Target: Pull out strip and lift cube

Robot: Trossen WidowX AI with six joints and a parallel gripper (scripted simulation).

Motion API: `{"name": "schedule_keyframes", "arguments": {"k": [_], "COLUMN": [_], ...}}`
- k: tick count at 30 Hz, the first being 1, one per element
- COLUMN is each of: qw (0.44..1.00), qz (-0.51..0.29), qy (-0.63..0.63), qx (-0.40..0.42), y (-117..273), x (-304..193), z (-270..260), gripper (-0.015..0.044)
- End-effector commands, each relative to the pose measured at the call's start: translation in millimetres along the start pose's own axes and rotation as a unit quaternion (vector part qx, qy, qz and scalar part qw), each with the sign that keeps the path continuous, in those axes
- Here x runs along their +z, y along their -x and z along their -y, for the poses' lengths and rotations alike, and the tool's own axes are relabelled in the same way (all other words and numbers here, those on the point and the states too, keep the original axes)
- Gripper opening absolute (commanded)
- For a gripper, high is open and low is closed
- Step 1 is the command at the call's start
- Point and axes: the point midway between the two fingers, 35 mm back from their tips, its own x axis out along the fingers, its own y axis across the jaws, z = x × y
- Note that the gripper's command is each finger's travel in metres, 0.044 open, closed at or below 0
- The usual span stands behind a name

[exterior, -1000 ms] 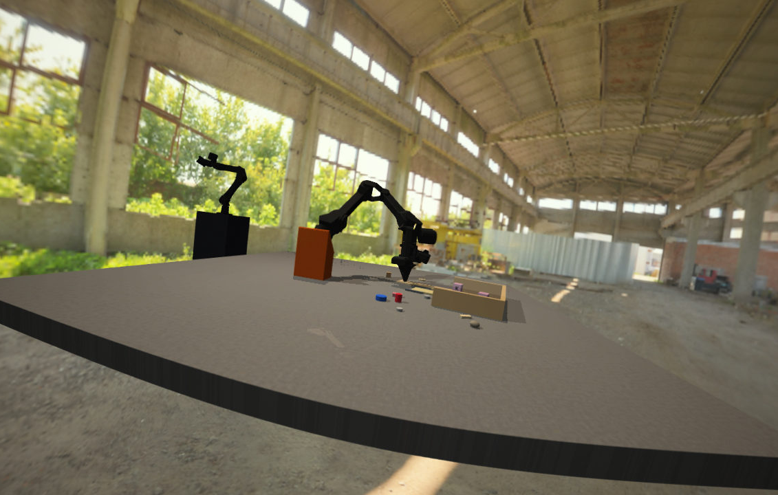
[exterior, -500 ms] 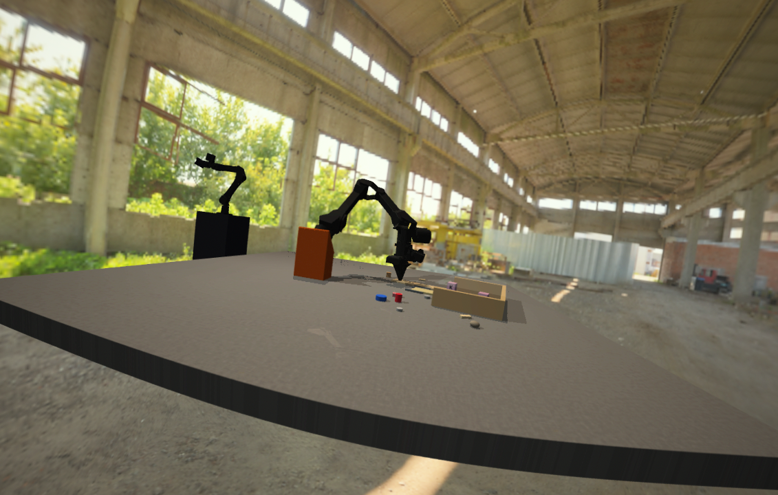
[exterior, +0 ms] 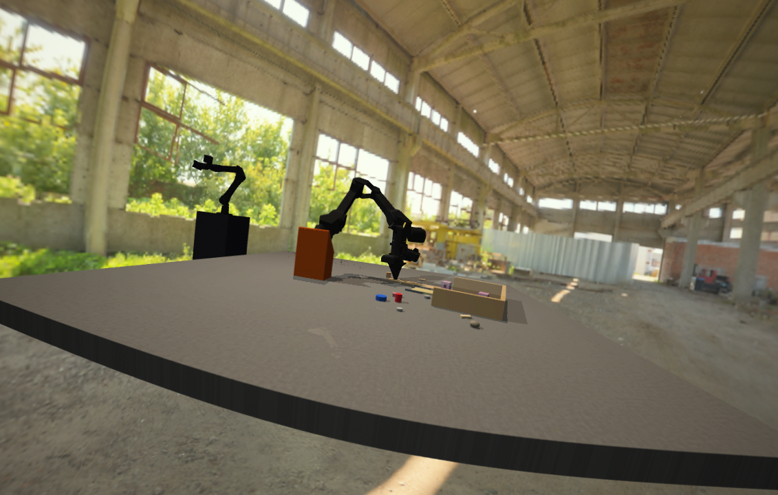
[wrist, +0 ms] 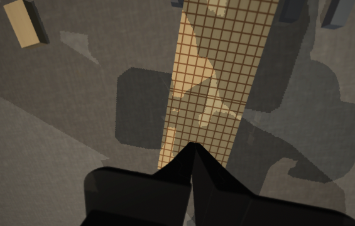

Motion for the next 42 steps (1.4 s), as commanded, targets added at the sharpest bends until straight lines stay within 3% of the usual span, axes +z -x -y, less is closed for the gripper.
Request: {"name": "schedule_keyframes", "arguments": {"k": [1,42], "qw": [1.000,1.000], "qz": [-0.016,-0.017], "qy": [-0.001,-0.002], "qx": [-0.005,-0.005], "y": [-7,-6], "x": [-15,-35], "z": [3,3], "gripper": [0.0000,0.0000]}}
